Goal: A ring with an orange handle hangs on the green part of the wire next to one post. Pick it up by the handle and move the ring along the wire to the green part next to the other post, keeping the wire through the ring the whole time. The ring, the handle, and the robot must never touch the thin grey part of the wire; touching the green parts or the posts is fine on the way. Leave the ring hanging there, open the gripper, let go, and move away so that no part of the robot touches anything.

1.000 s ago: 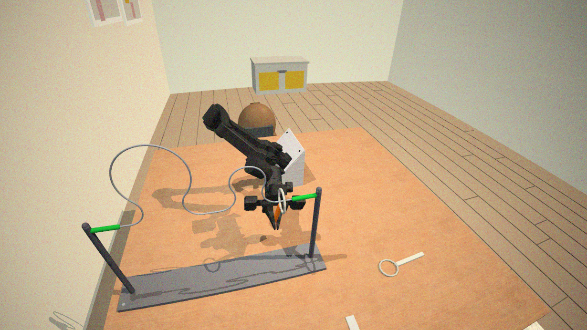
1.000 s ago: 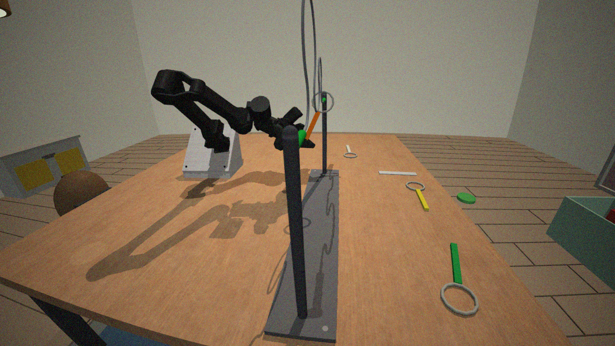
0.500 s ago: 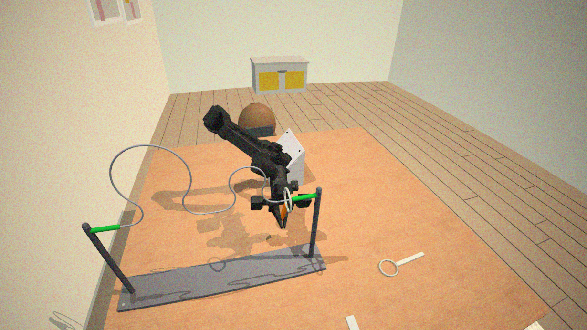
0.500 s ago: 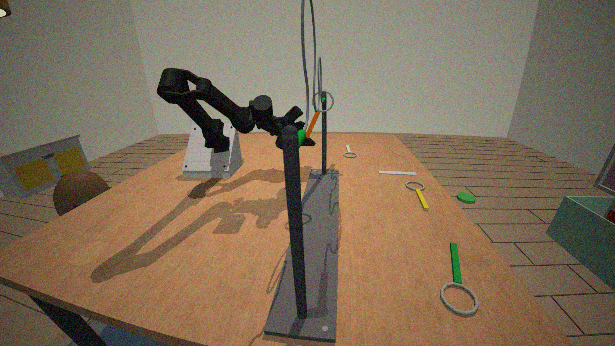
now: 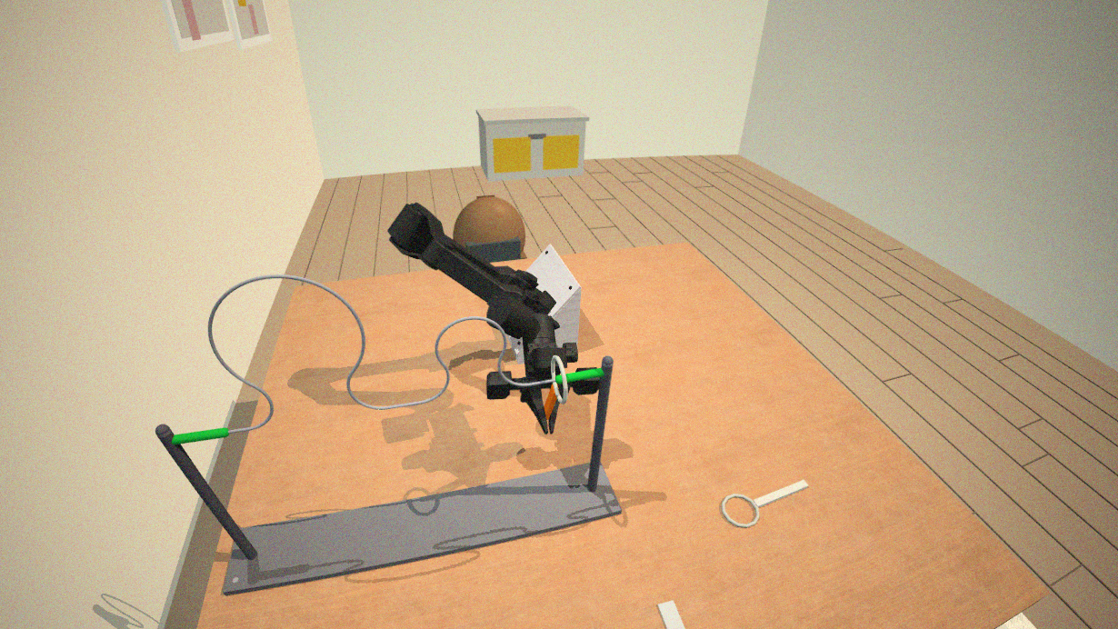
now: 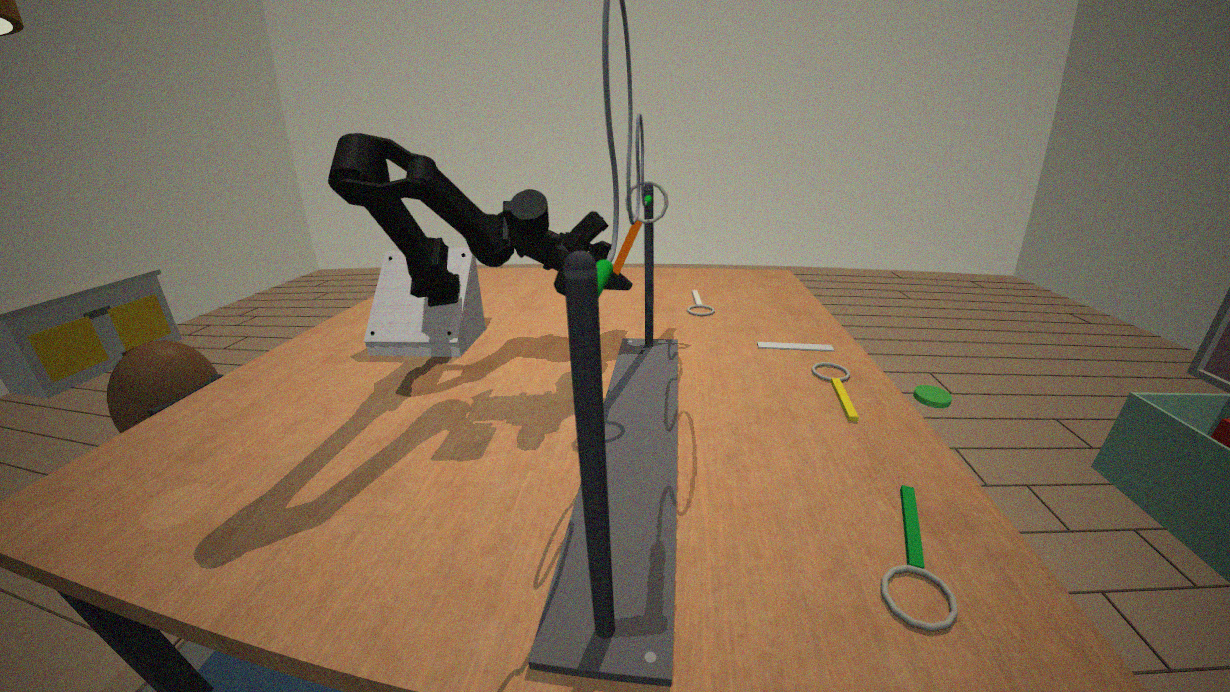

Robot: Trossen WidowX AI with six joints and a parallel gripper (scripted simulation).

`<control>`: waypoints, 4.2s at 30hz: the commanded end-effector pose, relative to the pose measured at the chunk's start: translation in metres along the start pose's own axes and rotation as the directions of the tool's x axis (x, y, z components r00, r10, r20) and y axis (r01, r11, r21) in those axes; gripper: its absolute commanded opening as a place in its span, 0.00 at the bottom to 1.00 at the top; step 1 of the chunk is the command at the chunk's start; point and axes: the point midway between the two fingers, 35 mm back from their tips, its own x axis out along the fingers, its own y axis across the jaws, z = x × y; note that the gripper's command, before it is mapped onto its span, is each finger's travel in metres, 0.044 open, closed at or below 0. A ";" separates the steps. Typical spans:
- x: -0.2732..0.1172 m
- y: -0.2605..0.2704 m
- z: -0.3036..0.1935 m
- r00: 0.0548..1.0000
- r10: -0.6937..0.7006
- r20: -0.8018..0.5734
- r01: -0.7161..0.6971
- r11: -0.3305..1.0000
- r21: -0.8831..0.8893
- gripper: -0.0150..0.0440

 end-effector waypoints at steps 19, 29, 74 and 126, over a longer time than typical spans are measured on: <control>0.001 0.015 -0.008 1.000 0.001 -0.001 -0.001 1.000 0.005 0.00; 0.006 0.016 -0.021 1.000 0.000 -0.001 0.000 1.000 0.005 0.00; -0.044 0.016 -0.021 1.000 0.002 -0.002 -0.002 1.000 0.005 0.53; -0.096 0.016 -0.022 1.000 0.014 -0.001 -0.014 1.000 0.013 1.00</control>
